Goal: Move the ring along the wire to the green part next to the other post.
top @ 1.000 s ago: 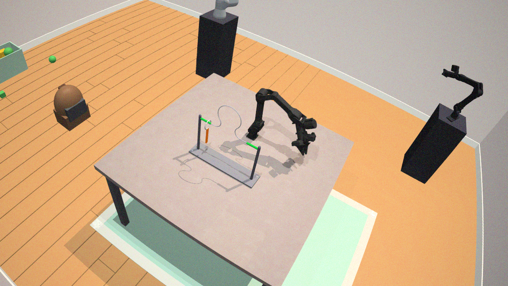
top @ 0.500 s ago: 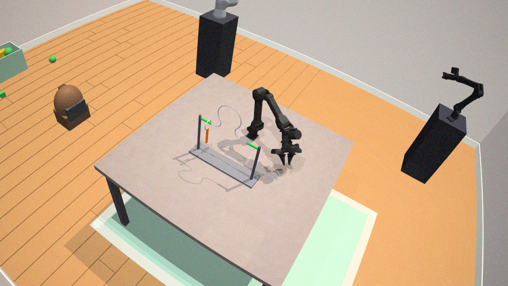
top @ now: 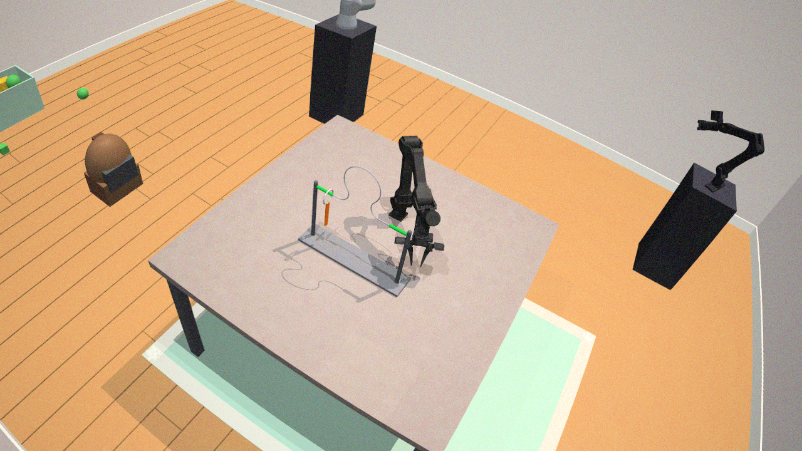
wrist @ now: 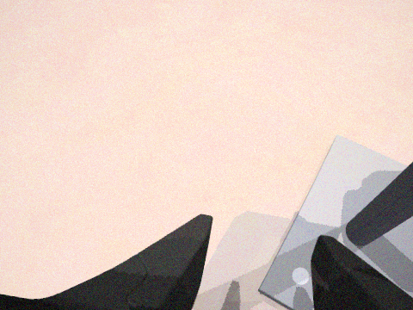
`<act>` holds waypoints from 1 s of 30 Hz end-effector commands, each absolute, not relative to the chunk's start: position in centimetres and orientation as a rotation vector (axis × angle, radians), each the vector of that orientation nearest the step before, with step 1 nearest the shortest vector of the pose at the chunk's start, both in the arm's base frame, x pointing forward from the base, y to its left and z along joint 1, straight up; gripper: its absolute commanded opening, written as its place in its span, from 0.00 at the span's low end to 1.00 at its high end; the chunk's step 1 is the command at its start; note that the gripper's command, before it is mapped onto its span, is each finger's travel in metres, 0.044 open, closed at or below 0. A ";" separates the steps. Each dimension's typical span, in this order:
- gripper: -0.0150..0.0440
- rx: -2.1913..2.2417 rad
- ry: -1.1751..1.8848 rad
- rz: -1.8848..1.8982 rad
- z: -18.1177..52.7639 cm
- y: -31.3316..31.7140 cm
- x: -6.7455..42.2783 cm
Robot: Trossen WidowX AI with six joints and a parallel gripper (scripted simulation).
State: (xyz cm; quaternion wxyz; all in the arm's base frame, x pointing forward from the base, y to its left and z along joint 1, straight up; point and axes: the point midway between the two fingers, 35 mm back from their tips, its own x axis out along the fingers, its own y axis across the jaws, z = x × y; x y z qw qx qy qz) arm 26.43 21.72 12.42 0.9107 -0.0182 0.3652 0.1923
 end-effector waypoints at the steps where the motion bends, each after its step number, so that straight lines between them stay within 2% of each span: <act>1: 0.53 0.070 0.759 0.307 11.8 18.6 27.9; 21: 0.53 0.263 0.654 0.212 8.8 8.3 33.9; 30: 0.53 0.274 0.540 0.202 7.7 2.1 35.0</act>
